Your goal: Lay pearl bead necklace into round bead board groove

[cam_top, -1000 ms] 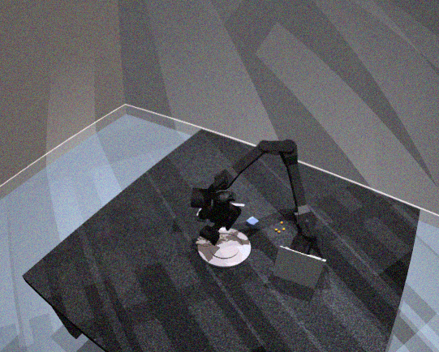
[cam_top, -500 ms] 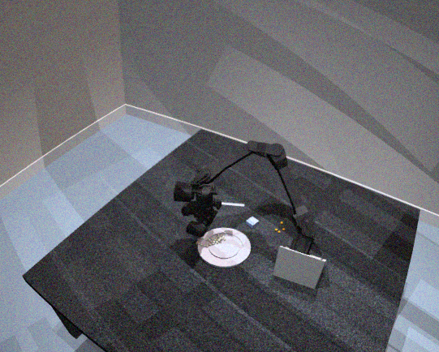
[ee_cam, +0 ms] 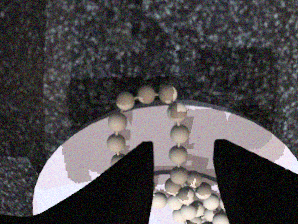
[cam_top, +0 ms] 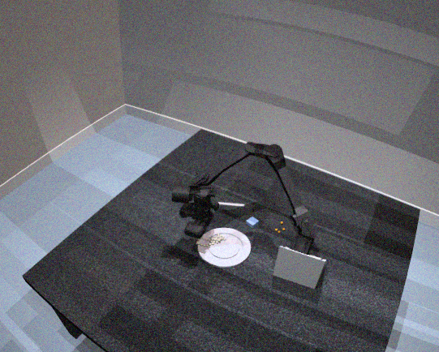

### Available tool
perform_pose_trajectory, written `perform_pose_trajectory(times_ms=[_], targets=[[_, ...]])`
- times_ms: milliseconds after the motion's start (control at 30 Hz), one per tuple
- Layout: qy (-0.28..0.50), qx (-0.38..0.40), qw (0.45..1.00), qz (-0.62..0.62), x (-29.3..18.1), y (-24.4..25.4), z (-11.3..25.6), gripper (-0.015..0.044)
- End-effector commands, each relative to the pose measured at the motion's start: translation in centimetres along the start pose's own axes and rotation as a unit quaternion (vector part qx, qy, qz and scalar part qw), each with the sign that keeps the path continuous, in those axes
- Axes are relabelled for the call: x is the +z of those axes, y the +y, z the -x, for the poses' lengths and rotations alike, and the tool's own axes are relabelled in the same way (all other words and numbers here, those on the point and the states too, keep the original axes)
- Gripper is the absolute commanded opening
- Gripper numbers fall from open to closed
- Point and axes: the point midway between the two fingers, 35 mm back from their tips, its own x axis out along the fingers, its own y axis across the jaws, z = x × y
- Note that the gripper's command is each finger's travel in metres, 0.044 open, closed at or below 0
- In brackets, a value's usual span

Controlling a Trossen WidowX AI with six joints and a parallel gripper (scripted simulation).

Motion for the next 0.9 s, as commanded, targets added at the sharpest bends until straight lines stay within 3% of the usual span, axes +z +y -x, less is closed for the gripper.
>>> perform_pose_trajectory(times_ms=[0, 767, 867], targets=[[0.003, -0.001, 1.000, 0.002, -0.1, 0.0, -0.6, 0.0120], [0.008, -0.002, 1.000, 0.006, -0.5, -0.1, -3.0, 0.0120], [0.006, 0.001, 1.000, 0.003, -0.3, 0.0, -2.8, 0.0041]])
